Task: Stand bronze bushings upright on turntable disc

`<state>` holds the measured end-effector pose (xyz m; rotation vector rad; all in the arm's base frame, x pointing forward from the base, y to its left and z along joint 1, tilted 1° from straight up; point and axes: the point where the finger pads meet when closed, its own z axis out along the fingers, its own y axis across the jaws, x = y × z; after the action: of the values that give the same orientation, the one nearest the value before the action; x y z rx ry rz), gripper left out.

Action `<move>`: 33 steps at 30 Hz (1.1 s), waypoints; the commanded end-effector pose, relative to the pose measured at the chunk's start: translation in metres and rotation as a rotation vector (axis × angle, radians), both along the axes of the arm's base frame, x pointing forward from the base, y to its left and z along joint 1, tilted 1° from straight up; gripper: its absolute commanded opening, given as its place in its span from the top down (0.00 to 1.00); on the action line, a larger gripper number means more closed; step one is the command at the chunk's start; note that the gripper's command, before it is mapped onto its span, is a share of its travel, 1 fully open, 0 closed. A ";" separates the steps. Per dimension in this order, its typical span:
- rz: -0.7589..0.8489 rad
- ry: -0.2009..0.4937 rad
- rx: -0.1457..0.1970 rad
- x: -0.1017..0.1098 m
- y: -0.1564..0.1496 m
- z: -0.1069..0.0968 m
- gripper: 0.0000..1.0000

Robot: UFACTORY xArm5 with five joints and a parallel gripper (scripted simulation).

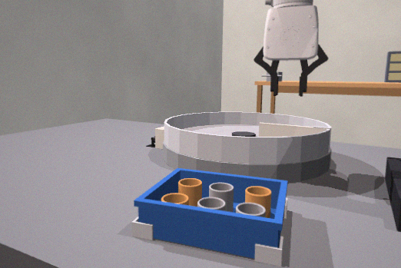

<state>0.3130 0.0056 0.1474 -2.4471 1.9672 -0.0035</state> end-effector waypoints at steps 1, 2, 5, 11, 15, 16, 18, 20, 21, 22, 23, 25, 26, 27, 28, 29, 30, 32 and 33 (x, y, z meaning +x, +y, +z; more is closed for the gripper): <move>-0.060 -0.005 0.001 0.001 0.014 -0.002 0.52; -0.082 -0.005 0.001 0.001 0.021 -0.004 0.52; -0.149 -0.005 0.002 0.000 0.039 -0.008 0.52; -0.281 -0.004 0.003 -0.001 0.075 -0.017 0.52; -0.366 -0.003 0.004 -0.003 0.098 -0.022 0.52; -0.366 -0.003 0.004 -0.003 0.098 -0.022 0.52; -0.386 -0.003 0.004 -0.003 0.103 -0.024 0.52; -0.426 -0.003 0.005 -0.003 0.114 -0.026 0.52; -0.446 -0.003 0.005 -0.004 0.120 -0.027 0.52; -0.465 -0.003 0.005 -0.004 0.125 -0.029 0.52; -0.483 -0.003 0.005 -0.004 0.130 -0.030 0.52; -0.519 -0.003 0.005 -0.005 0.140 -0.032 0.52; -0.537 -0.003 0.005 -0.005 0.144 -0.033 0.52; -0.553 -0.002 0.006 -0.005 0.149 -0.034 0.52; -0.570 -0.002 0.006 -0.005 0.153 -0.035 0.52; -0.585 -0.002 0.006 -0.006 0.158 -0.036 0.52; -0.600 -0.002 0.006 -0.006 0.162 -0.037 0.52; -0.628 -0.002 0.006 -0.007 0.169 -0.039 0.52; -0.628 -0.002 0.006 -0.007 0.169 -0.039 0.52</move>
<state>0.3054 0.1668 0.1092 -1.7569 2.5983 -0.0008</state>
